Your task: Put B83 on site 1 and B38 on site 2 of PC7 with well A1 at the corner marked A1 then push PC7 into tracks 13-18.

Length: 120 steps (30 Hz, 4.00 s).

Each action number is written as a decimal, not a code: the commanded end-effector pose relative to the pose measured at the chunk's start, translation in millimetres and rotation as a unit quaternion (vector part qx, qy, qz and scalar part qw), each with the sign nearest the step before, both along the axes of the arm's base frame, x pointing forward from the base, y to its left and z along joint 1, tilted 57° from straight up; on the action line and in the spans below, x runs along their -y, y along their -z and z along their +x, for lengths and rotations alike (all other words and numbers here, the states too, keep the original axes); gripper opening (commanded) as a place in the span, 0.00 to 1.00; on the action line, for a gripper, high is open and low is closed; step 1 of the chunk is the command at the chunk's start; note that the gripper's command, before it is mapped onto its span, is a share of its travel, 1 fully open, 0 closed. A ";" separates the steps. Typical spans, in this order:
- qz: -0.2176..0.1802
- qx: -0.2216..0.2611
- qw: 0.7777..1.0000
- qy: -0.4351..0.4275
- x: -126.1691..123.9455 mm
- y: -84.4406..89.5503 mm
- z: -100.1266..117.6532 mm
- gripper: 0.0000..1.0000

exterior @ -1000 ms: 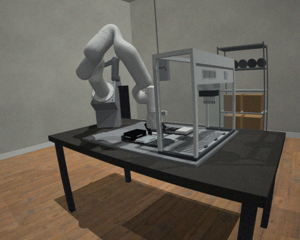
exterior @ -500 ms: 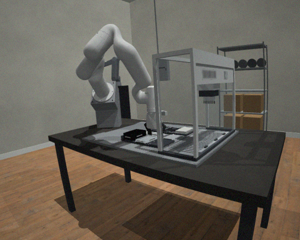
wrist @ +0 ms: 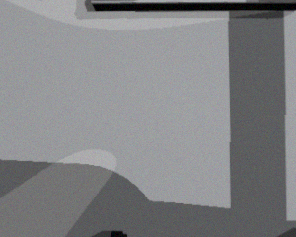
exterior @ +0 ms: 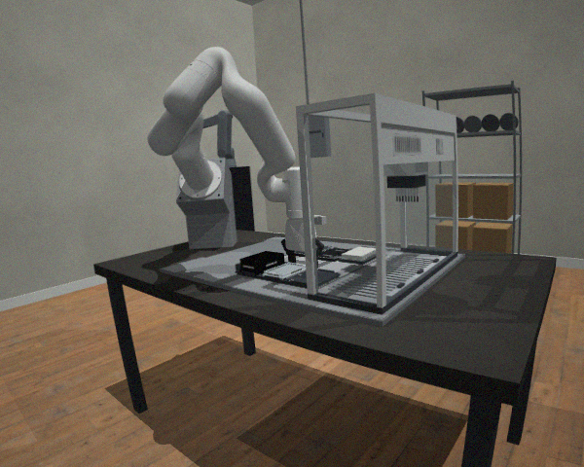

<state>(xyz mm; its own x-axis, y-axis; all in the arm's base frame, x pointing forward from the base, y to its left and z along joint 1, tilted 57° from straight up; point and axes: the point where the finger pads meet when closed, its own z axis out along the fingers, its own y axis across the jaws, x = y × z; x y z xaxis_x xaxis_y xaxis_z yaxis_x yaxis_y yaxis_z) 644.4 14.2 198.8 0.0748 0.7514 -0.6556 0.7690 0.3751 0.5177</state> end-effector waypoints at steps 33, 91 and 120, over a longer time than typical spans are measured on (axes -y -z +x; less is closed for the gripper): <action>0.000 0.000 1.000 -0.001 -19.6 -9.3 -15.3 1.00; 0.001 0.000 1.000 -0.001 -64.7 -55.2 -68.2 1.00; 0.000 0.000 1.000 0.000 -19.4 -101.4 -77.1 1.00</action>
<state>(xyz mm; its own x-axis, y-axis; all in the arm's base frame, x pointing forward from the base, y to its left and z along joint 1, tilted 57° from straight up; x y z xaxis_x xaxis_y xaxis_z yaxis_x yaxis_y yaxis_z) 568.7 47.8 286.7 0.0756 0.7512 -0.6558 0.7687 0.3749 0.5181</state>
